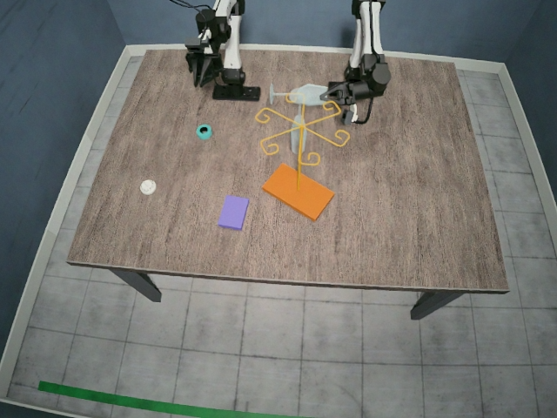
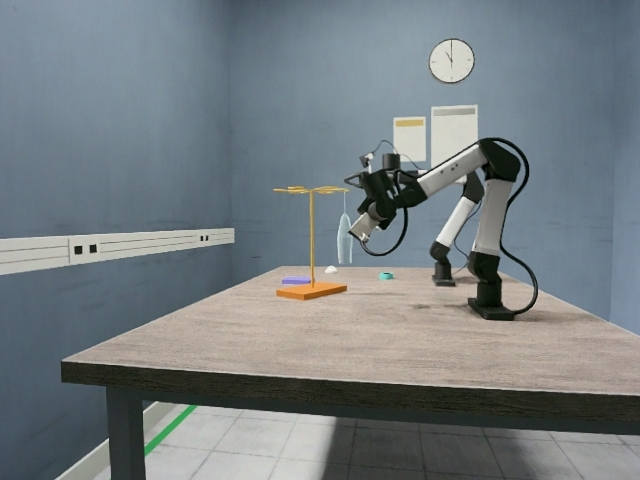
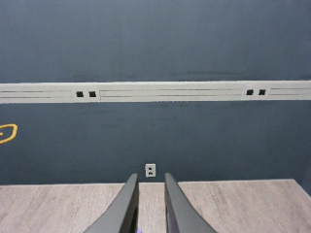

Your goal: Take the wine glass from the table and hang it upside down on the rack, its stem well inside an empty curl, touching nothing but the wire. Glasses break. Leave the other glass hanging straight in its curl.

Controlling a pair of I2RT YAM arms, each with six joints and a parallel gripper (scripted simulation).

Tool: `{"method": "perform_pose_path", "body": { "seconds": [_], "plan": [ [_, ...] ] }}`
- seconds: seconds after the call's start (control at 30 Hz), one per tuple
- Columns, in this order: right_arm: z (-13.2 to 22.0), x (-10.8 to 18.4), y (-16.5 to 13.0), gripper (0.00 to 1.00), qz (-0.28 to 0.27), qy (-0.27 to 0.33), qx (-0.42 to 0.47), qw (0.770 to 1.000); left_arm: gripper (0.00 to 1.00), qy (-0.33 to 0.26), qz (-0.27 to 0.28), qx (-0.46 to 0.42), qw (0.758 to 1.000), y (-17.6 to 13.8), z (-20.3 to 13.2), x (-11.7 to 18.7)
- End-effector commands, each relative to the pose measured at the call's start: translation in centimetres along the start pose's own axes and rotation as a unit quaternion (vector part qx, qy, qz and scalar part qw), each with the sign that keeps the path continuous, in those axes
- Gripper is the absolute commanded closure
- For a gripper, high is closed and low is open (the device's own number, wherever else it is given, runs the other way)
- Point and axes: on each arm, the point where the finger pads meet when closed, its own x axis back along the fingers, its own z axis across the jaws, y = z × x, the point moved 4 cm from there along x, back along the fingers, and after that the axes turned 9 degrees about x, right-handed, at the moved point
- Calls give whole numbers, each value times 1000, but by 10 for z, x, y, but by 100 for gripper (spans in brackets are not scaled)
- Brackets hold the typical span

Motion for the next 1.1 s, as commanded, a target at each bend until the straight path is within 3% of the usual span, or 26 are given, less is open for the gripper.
{"method": "perform_pose_path", "body": {
  "seconds": [0.0,0.2,0.27,0.67,0.8,1.07],
  "plan": [
    [-1,1,6,85,-3,1,1,1000,100,4,14,-19,1000,-14,1,1],
    [5,6,-2,85,12,-1,-22,1000,100,4,14,-19,1000,-14,1,1],
    [12,0,-18,85,40,1,-35,999,100,4,14,-19,1000,-14,1,1],
    [53,26,-41,85,117,1,-131,985,100,4,14,-19,1000,-14,1,1],
    [60,25,-38,85,124,3,-142,982,100,4,14,-19,1000,-14,1,1],
    [85,52,-54,85,167,-1,-183,969,100,4,14,-19,1000,-14,1,1]
  ]
}}
